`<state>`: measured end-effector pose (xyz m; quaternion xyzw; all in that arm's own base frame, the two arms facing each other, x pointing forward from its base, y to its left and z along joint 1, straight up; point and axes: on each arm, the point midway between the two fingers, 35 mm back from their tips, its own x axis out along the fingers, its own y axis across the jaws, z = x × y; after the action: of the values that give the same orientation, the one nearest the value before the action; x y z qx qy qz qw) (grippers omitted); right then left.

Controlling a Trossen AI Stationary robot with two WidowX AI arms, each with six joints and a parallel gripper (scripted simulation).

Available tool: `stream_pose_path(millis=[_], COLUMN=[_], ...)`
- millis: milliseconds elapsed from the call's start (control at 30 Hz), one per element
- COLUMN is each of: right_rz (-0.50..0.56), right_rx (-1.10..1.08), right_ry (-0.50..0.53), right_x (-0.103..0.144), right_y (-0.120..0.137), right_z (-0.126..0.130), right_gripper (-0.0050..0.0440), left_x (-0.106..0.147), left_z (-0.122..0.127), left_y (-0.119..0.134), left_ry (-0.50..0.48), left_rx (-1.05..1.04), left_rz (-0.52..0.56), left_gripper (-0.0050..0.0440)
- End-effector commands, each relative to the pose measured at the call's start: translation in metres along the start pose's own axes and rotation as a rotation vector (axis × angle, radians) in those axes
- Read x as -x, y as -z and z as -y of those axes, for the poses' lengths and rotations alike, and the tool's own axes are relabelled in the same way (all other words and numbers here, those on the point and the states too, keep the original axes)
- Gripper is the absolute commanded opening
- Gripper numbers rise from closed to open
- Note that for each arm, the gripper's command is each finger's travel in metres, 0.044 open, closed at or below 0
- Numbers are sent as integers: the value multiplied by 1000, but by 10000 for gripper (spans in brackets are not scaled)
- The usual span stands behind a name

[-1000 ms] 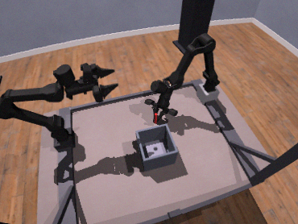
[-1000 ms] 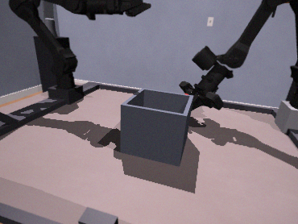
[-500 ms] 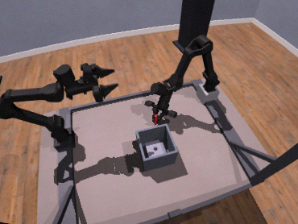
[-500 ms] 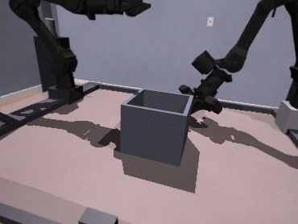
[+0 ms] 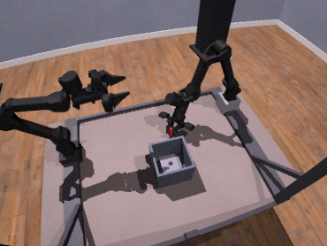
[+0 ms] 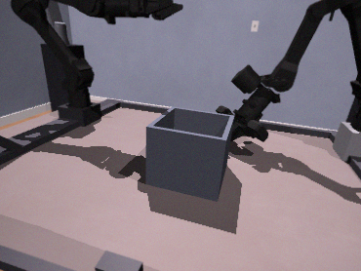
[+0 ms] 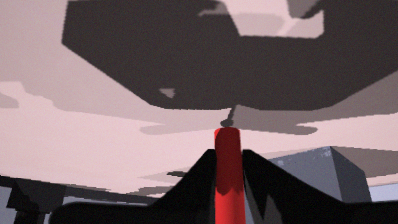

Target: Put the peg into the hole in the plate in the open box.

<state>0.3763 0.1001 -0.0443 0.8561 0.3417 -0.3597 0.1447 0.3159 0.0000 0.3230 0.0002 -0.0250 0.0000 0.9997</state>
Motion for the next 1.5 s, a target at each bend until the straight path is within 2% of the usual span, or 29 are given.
stream_pose_path(millis=[0,433,467,1367,1467], right_rz=[-17,-10,-36,-34,-22], right_rx=[15,12,24,23,15], right_ry=[-5,-5,-15,-14,-9], right_x=[0,-4,0,0,10], right_y=[6,0,12,11,5], right_z=[-2,-1,-5,-5,-2], right_gripper=[65,65,126,126,126], left_x=[1,1,1,1,1], left_z=[-1,-1,-1,-1,-1], left_y=[-9,-9,-9,-9,-9], left_ry=[-1,-1,-1,-1,-1], left_rx=[0,0,0,0,0], left_rz=[20,20,20,20,20], left_gripper=[440,440,440,440,440])
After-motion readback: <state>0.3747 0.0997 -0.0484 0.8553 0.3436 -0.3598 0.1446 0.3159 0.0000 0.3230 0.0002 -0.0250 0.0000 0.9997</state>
